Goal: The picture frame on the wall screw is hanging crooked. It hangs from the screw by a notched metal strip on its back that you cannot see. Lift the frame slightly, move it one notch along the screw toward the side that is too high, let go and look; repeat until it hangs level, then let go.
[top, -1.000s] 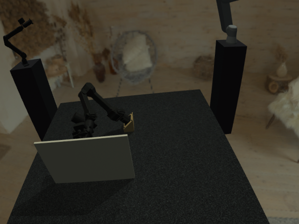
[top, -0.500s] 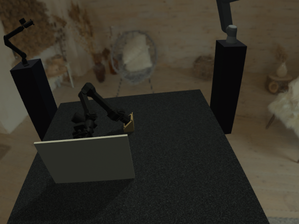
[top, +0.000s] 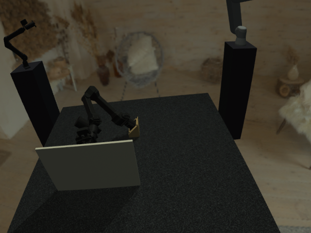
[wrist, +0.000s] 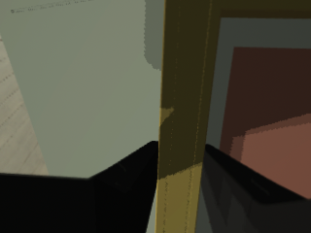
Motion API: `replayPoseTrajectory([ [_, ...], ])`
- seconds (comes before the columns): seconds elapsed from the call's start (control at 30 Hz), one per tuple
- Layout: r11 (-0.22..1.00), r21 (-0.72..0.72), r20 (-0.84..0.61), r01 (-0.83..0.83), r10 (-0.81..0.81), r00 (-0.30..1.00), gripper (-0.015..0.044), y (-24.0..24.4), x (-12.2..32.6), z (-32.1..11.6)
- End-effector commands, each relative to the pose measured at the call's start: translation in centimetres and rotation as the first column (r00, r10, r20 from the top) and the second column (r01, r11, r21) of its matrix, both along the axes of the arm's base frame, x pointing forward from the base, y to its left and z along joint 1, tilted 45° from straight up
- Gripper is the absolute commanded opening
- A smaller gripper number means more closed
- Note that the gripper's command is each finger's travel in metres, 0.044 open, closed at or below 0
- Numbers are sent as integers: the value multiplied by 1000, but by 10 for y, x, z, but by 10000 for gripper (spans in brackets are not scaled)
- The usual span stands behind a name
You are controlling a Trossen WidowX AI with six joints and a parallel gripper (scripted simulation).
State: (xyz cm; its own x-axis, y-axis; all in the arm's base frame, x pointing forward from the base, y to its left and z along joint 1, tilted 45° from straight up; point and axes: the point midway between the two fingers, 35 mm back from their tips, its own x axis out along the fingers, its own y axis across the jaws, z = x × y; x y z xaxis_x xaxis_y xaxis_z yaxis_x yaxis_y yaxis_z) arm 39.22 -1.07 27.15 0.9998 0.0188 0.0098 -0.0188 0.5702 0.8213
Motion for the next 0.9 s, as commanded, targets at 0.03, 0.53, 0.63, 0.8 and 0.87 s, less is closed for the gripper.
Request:
replayPoseTrajectory([
  [0.03,1000,-4,7,-8,8,1000,0,3,0,1],
  [0.53,1000,-4,7,-8,8,1000,0,6,0,-2],
  [0.63,1000,-4,7,-8,8,1000,0,6,0,-2],
  [0.8,1000,-4,7,-8,8,1000,0,6,0,-2],
  [0.87,1000,-4,7,-8,8,1000,0,6,0,-2],
])
